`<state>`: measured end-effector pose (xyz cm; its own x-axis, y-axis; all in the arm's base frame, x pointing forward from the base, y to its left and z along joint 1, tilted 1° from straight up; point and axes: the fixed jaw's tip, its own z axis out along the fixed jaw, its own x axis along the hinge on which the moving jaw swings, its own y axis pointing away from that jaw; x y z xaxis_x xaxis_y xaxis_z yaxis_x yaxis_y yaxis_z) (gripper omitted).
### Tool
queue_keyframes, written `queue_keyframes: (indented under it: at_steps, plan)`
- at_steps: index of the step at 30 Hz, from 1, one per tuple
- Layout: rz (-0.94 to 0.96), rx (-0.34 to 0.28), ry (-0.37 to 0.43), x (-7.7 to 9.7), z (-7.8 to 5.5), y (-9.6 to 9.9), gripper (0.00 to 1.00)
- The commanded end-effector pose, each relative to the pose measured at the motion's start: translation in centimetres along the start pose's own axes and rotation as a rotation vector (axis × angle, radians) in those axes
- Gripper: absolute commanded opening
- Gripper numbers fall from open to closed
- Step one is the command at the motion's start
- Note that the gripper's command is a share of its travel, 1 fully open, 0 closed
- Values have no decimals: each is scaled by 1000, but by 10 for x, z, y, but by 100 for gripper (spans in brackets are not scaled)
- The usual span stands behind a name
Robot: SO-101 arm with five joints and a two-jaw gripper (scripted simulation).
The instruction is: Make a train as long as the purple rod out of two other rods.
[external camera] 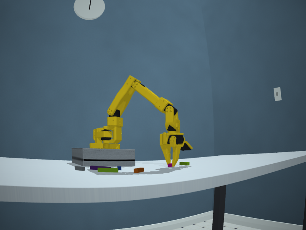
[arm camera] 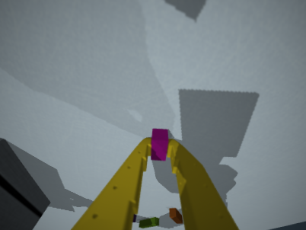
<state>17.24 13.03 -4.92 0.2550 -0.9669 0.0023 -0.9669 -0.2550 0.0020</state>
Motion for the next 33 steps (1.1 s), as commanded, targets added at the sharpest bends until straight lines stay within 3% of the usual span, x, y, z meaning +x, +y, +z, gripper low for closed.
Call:
queue_keyframes:
  at_steps: [1, 33]
  plan:
    - [-5, 5, -4, -3, 2, 0, 5]
    - [-5, 5, -4, -3, 2, 0, 17]
